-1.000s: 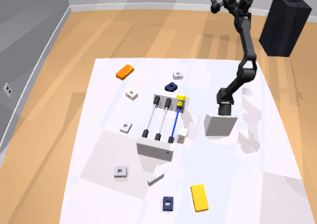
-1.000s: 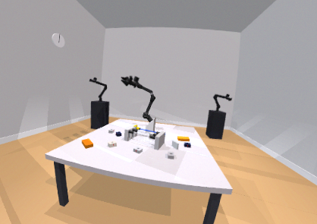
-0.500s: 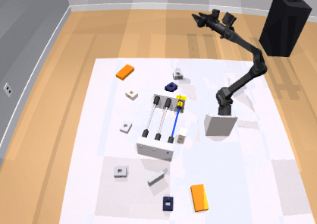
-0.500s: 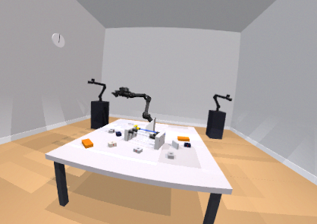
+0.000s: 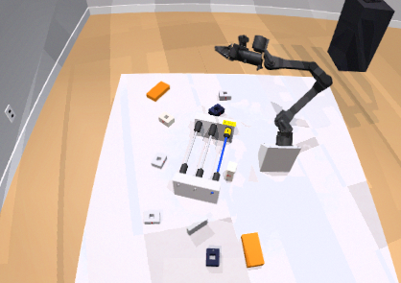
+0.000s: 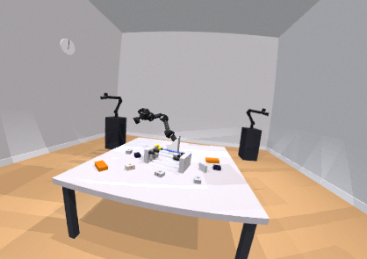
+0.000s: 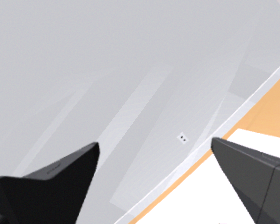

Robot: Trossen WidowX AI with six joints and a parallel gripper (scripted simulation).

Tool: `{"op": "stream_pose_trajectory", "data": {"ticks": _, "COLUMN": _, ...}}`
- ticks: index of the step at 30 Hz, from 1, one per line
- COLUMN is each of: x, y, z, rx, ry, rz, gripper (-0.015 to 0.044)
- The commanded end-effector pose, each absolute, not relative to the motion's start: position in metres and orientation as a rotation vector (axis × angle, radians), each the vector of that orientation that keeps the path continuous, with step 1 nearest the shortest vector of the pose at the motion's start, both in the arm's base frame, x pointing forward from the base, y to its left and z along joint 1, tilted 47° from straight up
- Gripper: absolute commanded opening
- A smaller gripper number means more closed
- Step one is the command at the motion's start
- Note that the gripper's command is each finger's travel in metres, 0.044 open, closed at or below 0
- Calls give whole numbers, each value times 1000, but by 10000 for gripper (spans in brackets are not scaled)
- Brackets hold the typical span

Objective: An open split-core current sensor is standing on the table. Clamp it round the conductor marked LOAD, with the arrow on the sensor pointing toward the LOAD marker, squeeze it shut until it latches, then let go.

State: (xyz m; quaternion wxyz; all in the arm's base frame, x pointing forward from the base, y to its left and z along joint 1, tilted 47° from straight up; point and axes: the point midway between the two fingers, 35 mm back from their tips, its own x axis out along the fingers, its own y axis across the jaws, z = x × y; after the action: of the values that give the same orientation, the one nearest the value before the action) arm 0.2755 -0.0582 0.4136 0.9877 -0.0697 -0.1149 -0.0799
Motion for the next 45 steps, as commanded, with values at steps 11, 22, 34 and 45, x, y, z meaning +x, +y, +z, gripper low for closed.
{"op": "stream_pose_trajectory", "data": {"ticks": 11, "x": 324, "y": 2, "z": 283, "rx": 102, "ry": 130, "rz": -51, "gripper": 440}}
{"op": "stream_pose_trajectory", "data": {"ticks": 22, "x": 271, "y": -1, "z": 135, "rx": 191, "ry": 813, "rz": -519, "gripper": 440}}
{"op": "stream_pose_trajectory", "data": {"ticks": 34, "x": 196, "y": -32, "z": 144, "rx": -355, "ry": 897, "rz": -975, "gripper": 440}}
{"op": "stream_pose_trajectory", "data": {"ticks": 45, "x": 196, "y": -32, "z": 144, "rx": -355, "ry": 897, "rz": -975, "gripper": 440}}
